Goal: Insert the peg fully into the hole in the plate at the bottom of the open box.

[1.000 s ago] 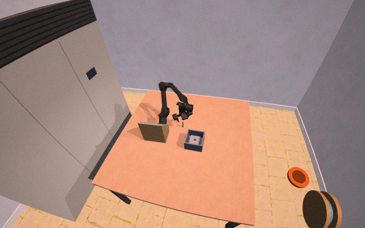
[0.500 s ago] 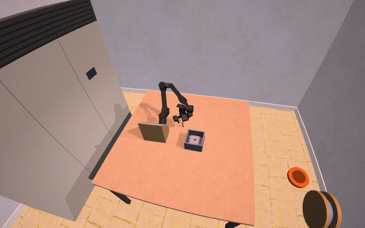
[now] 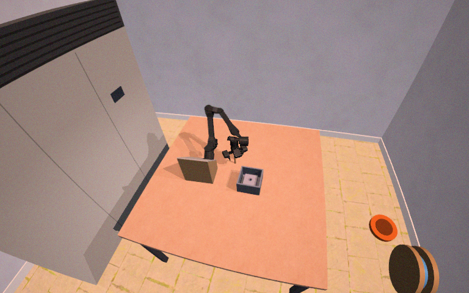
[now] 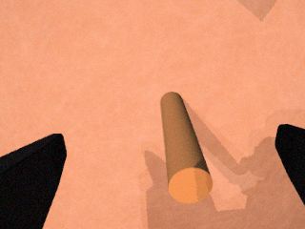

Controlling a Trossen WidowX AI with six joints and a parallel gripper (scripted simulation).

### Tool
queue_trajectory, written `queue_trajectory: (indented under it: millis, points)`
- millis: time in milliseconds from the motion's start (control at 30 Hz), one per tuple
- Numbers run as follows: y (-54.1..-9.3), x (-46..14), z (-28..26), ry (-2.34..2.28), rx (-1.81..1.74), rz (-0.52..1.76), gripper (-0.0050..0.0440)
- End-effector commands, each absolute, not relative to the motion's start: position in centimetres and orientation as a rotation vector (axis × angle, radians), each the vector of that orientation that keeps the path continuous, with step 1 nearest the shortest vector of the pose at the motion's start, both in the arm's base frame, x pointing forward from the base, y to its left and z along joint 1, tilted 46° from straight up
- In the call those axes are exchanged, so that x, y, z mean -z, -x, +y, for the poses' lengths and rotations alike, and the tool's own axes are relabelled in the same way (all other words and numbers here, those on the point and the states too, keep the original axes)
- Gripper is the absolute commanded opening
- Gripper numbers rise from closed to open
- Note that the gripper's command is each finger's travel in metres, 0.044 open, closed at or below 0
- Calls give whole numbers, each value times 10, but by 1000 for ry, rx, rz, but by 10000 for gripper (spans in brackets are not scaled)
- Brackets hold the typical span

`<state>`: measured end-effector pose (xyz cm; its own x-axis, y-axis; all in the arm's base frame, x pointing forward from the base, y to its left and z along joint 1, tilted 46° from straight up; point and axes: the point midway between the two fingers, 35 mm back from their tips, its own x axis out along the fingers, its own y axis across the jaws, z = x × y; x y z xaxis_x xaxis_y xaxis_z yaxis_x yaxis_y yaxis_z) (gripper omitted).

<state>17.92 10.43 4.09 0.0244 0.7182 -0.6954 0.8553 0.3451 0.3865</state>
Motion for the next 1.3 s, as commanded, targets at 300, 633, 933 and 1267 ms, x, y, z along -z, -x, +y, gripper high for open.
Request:
queue_trajectory:
  millis: [300, 633, 933, 1267]
  points:
    - [-175, -32, 115, -1420, 202, 1740, 344]
    - [-175, -32, 115, -1420, 202, 1740, 152]
    - [-175, -32, 115, -1420, 202, 1740, 101]
    - [-175, -32, 115, -1420, 202, 1740, 35]
